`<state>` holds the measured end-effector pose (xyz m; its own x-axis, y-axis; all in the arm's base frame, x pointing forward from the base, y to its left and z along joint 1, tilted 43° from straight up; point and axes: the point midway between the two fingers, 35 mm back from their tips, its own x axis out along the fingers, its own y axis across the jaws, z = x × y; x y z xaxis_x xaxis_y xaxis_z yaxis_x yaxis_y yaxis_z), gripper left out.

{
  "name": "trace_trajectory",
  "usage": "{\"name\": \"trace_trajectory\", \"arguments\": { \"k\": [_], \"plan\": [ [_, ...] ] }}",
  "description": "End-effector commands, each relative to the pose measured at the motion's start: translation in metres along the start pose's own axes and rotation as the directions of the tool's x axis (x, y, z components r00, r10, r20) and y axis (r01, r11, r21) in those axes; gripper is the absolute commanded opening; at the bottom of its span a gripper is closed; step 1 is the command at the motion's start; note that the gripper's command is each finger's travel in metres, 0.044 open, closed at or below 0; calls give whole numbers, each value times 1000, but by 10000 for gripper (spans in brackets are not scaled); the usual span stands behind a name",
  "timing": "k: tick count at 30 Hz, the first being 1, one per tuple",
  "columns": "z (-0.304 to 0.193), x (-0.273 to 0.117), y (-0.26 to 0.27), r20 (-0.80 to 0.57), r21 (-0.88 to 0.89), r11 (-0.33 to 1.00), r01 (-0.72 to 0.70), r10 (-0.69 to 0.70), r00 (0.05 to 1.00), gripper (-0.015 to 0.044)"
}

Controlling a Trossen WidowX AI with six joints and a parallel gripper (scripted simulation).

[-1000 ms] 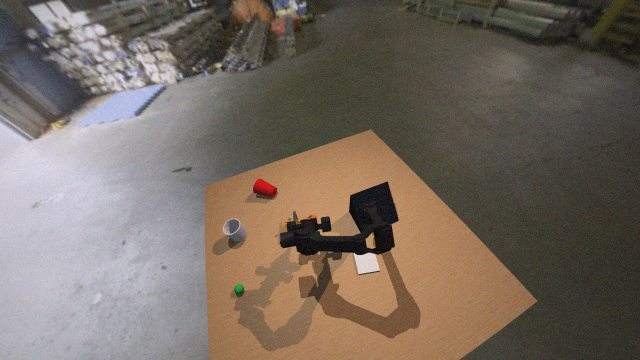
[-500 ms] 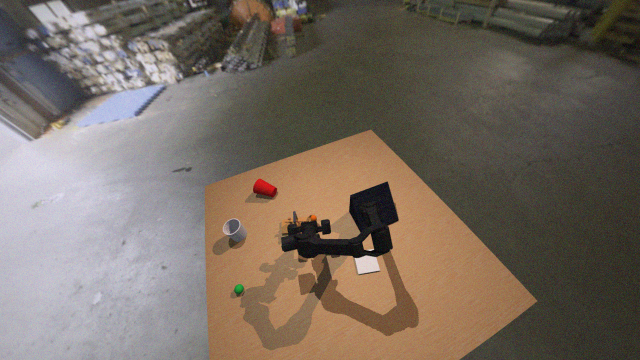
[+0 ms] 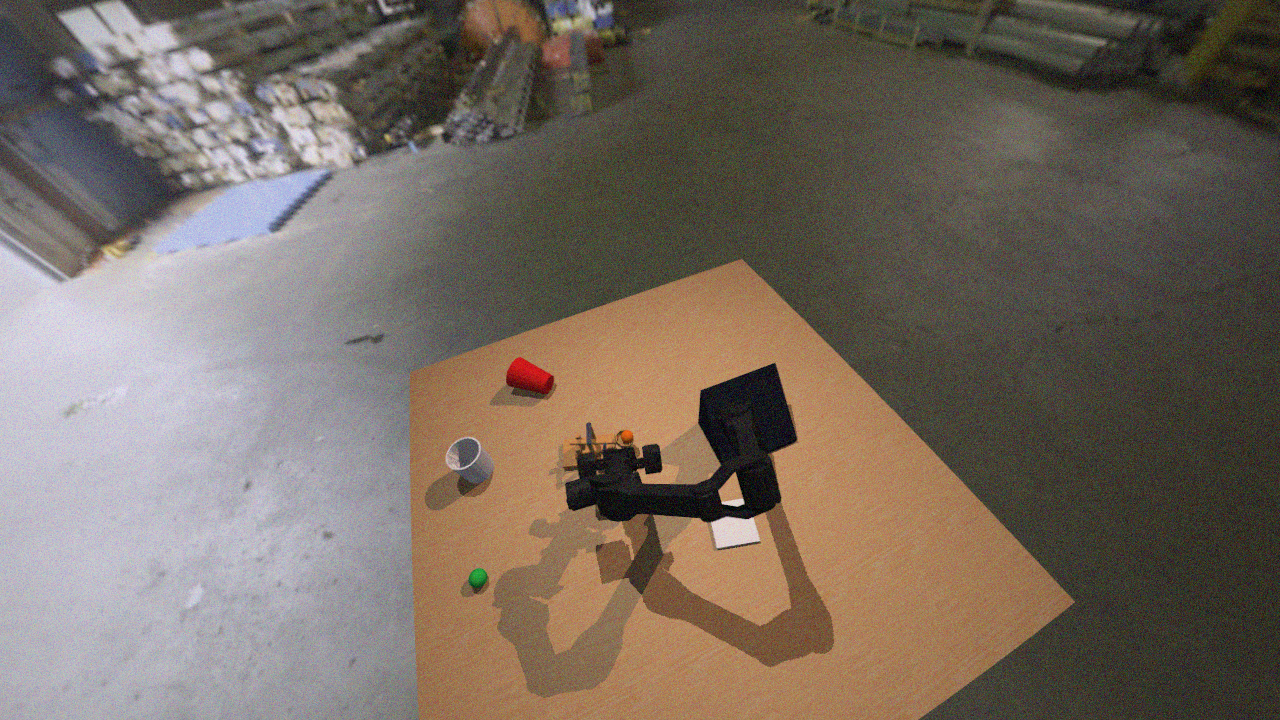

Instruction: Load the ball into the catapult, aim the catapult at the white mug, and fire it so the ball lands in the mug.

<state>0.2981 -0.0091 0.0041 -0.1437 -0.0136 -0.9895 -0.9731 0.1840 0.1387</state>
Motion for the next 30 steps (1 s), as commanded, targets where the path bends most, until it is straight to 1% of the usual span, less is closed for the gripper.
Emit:
{"name": "trace_trajectory", "arguments": {
  "k": [1, 26, 30],
  "plan": [
    [7, 7, 2, 3, 0, 1000, -7, 7, 1000, 0],
    [34, 34, 7, 4, -1, 1000, -9, 9, 1000, 0],
    [47, 48, 8, 5, -1, 1000, -10, 10, 1000, 0]
  ]
}}
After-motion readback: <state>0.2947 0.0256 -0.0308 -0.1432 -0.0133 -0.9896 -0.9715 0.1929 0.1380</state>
